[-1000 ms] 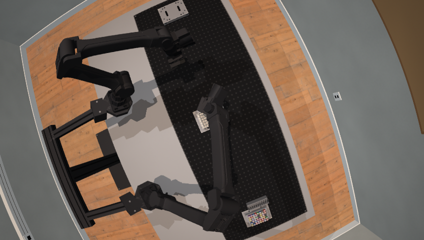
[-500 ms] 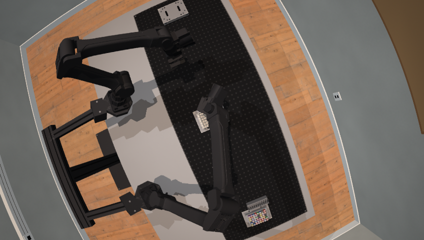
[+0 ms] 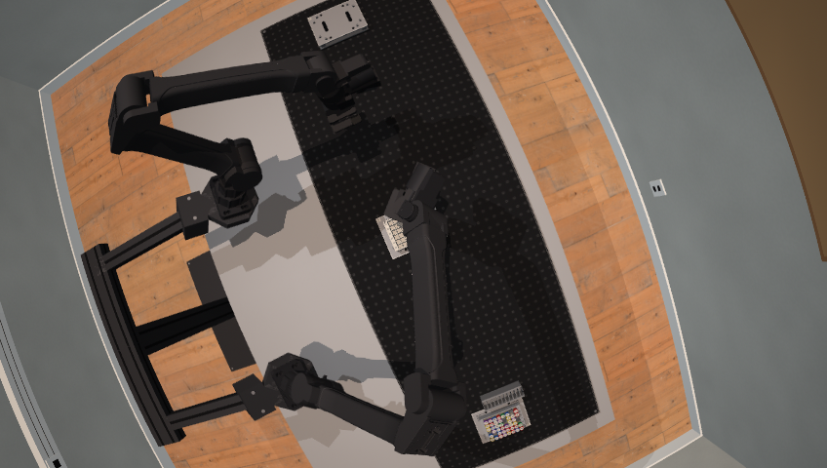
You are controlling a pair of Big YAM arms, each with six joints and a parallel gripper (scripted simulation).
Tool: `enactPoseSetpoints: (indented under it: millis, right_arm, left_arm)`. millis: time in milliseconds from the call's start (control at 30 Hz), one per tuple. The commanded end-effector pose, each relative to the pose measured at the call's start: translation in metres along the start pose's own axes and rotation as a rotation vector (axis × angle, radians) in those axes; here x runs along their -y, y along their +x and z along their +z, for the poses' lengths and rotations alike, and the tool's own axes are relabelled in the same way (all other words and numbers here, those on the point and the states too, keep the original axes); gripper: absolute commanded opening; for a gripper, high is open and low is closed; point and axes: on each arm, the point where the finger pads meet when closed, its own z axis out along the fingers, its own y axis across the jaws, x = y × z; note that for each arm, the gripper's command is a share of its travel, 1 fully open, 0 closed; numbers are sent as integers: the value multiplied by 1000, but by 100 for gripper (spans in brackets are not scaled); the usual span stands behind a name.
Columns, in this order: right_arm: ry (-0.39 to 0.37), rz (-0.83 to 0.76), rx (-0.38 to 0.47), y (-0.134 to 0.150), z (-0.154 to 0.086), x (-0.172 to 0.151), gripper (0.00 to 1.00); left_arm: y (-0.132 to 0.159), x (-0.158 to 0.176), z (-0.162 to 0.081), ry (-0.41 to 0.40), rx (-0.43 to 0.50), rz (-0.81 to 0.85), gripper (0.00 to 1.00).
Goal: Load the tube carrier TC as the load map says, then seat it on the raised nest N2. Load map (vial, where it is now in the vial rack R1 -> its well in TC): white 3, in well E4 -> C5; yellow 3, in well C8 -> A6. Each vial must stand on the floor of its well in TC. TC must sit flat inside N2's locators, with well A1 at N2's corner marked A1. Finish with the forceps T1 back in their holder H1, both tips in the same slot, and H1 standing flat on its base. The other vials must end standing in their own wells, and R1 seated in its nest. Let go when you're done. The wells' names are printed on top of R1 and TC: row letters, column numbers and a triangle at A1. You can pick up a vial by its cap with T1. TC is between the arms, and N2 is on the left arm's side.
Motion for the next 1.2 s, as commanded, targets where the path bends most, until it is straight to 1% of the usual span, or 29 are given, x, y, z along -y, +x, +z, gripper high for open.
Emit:
enactPoseSetpoints:
  millis: [0,100,133,300,467,567,667,700,767,900,1067,1167]
  right_arm:
    - [2,17,28,-10,-18,6,11]
    - [1,15,31,-11,-20,4,11]
    - [1,8,8,-7,-10,3,11]
    - [1,18,35,-13,-25,6,11]
    - [3,21,23,-12,-22,7,11]
    - [1,20,42,-16,-33,6,11]
    - [1,23,44,-17,-34,7,11]
    - [6,28,9,-10,-18,13,11]
    - [4,25,8,-5,-21,10,11]
    - [0,19,37,-13,-36,6,11]
    - [3,26,24,-11,-33,10,11]
    - [1,27,44,-16,-43,10,11]
  left_arm:
    - [-12,-2,-8,2,28,7,100]
    - [-12,-2,-8,2,28,7,100]
    - [-12,-2,-8,2,28,7,100]
    - [-12,-2,-8,2,28,7,100]
    - [-12,-2,-8,2,28,7,100]
    - [-12,-2,-8,2,28,7,100]
    - [-12,-2,-8,2,28,7,100]
    - [-12,-2,-8,2,28,7,100]
    - [-12,-2,-8,2,28,7,100]
    - [-12,-2,-8,2,28,7,100]
    - [-12,-2,-8,2,28,7,100]
    - [-12,-2,-8,2,28,7,100]
